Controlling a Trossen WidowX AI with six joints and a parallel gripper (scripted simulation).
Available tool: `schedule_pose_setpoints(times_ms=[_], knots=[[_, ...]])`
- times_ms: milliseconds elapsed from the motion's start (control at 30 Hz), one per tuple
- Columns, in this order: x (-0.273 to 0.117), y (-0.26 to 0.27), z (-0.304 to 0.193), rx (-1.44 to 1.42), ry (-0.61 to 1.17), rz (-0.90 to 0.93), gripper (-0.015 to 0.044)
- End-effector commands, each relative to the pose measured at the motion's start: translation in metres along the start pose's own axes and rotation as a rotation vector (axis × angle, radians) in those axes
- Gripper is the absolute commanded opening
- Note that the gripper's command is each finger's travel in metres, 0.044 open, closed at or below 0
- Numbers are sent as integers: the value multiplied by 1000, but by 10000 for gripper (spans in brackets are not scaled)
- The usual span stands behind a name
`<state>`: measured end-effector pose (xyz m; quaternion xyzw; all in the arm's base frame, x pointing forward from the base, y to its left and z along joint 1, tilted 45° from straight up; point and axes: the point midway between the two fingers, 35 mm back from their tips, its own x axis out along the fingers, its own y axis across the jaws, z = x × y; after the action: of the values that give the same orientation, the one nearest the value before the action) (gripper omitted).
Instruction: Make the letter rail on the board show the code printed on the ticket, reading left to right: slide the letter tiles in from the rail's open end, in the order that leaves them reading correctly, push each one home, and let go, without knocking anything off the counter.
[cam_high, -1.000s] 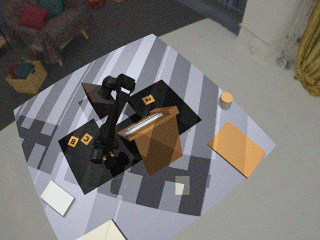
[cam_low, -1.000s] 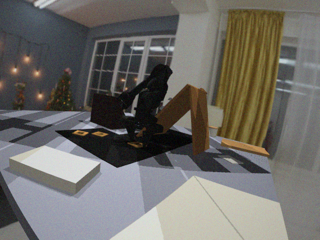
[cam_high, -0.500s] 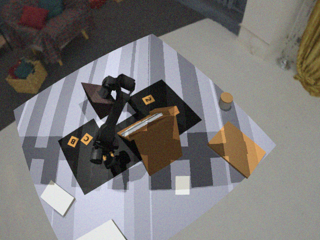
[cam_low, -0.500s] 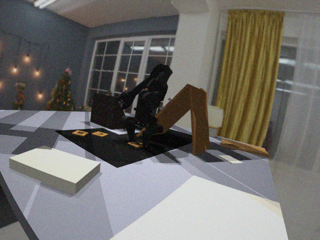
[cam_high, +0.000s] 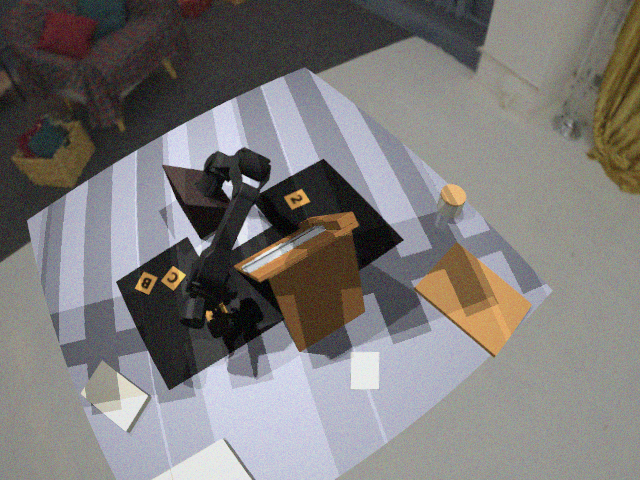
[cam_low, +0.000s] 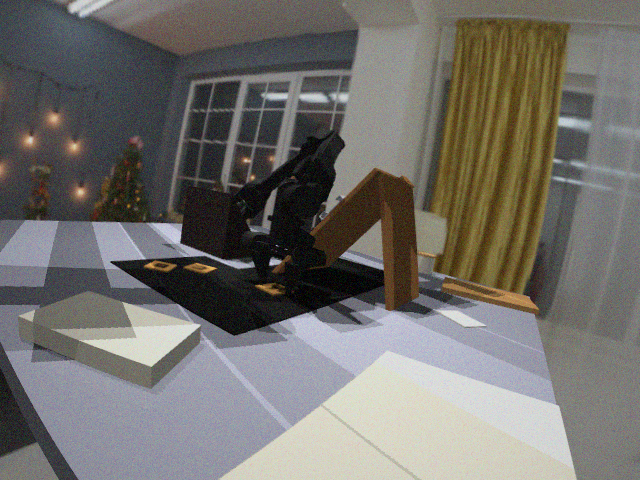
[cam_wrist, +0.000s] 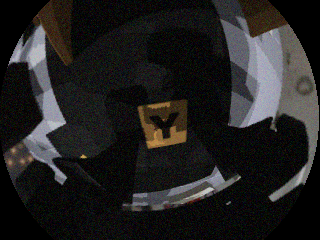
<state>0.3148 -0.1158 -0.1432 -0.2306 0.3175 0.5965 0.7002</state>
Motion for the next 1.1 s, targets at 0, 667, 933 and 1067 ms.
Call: schedule_pose_setpoints(times_ms=[0, 667, 933, 1067], knots=[[1, 0, 0, 5, -4, -1, 340], [1, 0, 0, 5, -4, -1, 340], [1, 0, 0, 5, -4, -1, 288], [1, 0, 0, 5, -4, -1, 261]])
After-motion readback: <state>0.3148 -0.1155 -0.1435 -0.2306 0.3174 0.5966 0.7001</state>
